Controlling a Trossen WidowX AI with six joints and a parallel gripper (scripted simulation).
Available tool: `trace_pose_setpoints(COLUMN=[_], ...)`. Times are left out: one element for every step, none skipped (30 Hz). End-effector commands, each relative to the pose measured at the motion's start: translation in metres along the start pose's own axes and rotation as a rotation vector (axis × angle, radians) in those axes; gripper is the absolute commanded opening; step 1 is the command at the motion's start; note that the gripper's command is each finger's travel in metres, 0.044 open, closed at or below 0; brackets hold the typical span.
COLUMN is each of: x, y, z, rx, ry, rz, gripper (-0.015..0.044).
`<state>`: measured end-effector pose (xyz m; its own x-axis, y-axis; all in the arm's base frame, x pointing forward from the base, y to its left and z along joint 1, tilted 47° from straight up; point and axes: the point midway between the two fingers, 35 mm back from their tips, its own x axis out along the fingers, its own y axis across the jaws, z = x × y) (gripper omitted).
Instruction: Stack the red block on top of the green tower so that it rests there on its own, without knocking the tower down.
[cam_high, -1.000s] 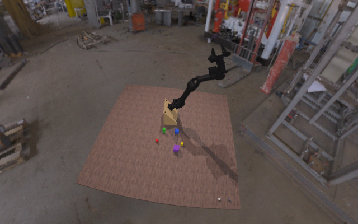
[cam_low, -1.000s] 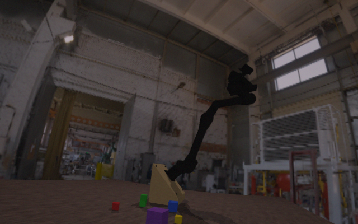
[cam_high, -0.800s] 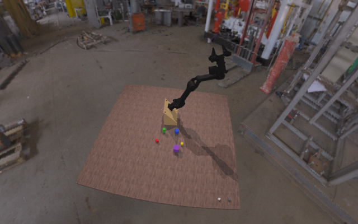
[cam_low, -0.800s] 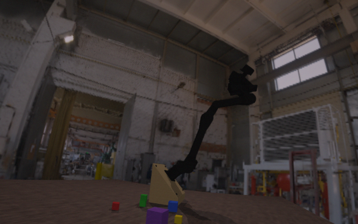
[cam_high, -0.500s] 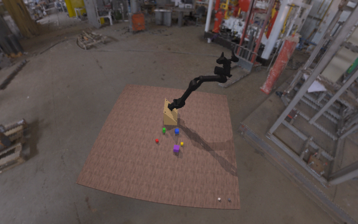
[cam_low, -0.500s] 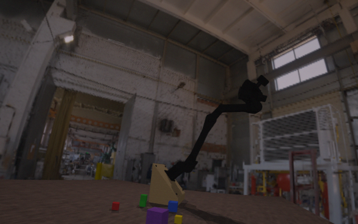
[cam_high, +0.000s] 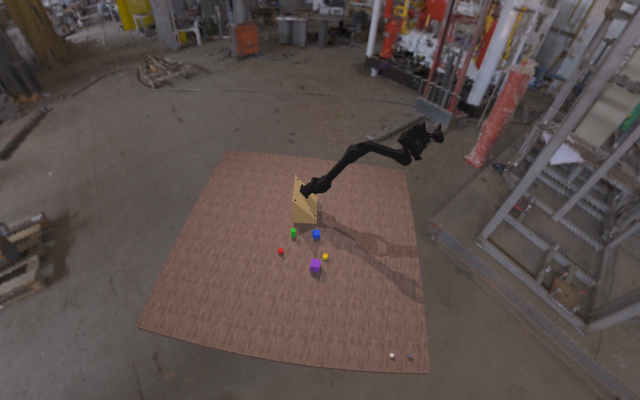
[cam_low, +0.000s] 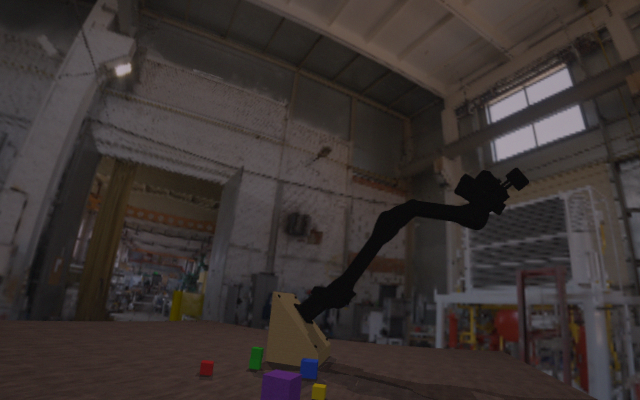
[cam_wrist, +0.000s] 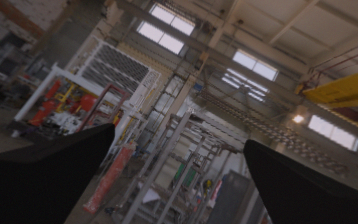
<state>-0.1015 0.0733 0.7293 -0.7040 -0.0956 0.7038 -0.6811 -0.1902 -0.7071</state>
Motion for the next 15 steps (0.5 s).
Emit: trace_pose_setpoints(x=[-0.017, -0.021, -0.026, -0.032, -0.038, -0.044, -0.051, -0.059, -0.066, -0.074, -0.084, -0.096, -0.11, -0.121, -0.133], y=[-0.017, -0.021, -0.026, -0.03, -0.035, -0.039, -0.043, -0.047, -0.052, -0.056, -0.061, -0.067, -0.074, -0.078, -0.083], z=[-0.048, -0.054, -0.062, -0.07, -0.081, -0.092, -0.102, -0.112, -0.122, -0.132, -0.142, -0.154, -0.166, -0.174, -0.183], rx=[0.019, 0.027, 0.034, 0.039, 0.035, 0.03, 0.026, 0.022, 0.018, 0.013, 0.01, 0.007, 0.003, 0.0, -0.002], ry=[0.128, 0.153, 0.181, 0.209, 0.242, 0.275, 0.308, 0.341, 0.374, 0.407, 0.444, 0.489, 0.536, 0.571, 0.608], rz=[-0.06, -0.073, -0.089, -0.105, -0.118, -0.131, -0.144, -0.156, -0.169, -0.182, -0.199, -0.22, -0.242, -0.258, -0.276], gripper=[0.044, 0.044, 0.044, 0.044, 0.044, 0.044, 0.044, 0.044, 0.044, 0.044, 0.044, 0.044, 0.044, 0.044, 0.044])
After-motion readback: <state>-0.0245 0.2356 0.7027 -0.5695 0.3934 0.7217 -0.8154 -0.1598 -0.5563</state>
